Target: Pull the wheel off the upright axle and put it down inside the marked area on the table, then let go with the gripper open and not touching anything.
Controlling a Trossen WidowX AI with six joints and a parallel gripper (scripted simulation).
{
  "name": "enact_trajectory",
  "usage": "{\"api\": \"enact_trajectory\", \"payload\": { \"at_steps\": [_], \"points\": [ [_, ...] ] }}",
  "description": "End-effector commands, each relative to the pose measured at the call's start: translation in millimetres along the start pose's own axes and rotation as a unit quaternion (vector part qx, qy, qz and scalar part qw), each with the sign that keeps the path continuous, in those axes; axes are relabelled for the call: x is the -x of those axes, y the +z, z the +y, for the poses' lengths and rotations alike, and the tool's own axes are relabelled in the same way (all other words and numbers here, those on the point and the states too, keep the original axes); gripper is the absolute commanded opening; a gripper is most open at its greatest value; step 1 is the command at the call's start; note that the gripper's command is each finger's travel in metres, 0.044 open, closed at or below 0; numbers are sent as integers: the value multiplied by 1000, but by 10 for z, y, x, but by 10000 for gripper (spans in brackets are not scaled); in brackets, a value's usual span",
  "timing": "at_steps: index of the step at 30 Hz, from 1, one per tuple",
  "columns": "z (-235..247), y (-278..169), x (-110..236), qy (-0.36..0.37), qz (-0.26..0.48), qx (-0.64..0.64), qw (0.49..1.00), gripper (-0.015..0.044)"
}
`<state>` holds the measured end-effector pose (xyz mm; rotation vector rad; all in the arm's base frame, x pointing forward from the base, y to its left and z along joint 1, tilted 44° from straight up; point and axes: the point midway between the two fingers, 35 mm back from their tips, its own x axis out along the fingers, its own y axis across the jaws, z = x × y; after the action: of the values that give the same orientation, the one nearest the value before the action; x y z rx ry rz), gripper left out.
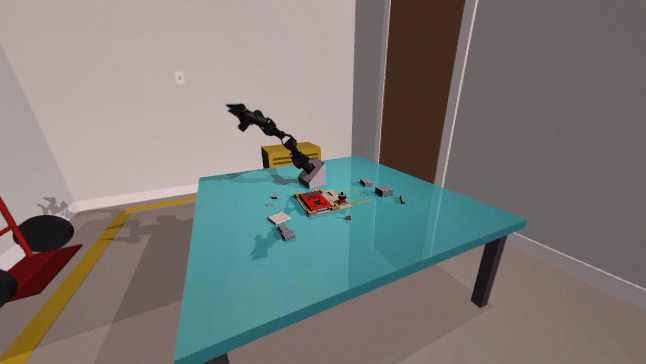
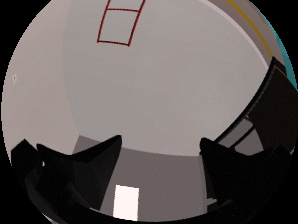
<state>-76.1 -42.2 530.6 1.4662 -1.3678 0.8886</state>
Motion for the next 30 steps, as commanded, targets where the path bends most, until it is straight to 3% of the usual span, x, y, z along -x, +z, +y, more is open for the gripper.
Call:
{"api": "enact_trajectory", "payload": {
  "at_steps": [1, 4, 10, 15, 22, 30],
  "points": [
    [-25, 0, -10, -4, 0, 2, 1000, 374],
    [-377, -5, -131, -64, -2, 25, 998, 300],
    [-1308, -50, -267, -216, 9, 89, 972, 300],
    [-2077, -97, -186, -334, 33, 157, 929, 300],
    [-3030, -202, 157, -477, 91, 242, 840, 300],
    [-4035, -346, 915, -625, 188, 331, 681, 300]
  ]
}}
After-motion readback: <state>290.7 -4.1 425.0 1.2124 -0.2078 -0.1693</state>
